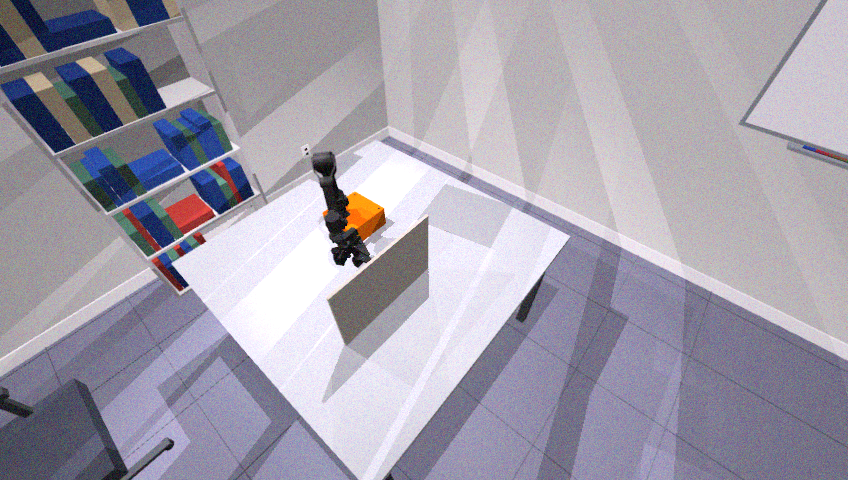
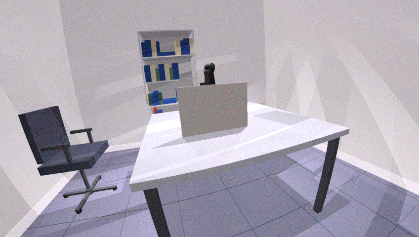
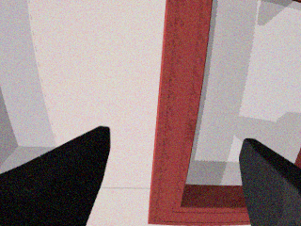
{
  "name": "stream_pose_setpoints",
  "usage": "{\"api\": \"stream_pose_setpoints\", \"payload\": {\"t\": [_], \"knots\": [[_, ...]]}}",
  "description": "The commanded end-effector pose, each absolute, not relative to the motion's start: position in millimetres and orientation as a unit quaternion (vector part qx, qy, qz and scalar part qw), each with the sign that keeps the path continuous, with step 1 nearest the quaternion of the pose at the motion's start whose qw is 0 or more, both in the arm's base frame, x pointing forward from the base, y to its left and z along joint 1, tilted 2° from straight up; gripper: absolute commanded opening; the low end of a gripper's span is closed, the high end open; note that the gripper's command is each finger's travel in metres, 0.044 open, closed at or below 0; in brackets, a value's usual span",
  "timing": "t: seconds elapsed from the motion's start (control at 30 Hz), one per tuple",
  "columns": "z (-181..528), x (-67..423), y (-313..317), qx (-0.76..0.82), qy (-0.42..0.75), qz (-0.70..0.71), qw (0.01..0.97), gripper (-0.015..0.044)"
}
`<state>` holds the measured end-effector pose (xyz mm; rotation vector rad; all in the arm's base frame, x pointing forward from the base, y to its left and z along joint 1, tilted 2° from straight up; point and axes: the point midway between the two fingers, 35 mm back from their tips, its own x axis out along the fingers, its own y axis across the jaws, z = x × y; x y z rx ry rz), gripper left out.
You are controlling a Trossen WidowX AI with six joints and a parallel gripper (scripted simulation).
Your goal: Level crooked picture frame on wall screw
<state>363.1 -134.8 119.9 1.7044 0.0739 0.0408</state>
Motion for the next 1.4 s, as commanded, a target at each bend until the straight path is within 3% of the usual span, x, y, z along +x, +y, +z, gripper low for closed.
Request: {"api": "stream_pose_setpoints", "payload": {"t": [0.0, 1.37], "knots": [[119.5, 365.0, -135.1, 0.755, 0.032, 0.017, 0.655, 0.026], [119.9, 405.0, -132.2, 0.755, 0.031, 0.018, 0.655, 0.026]]}}
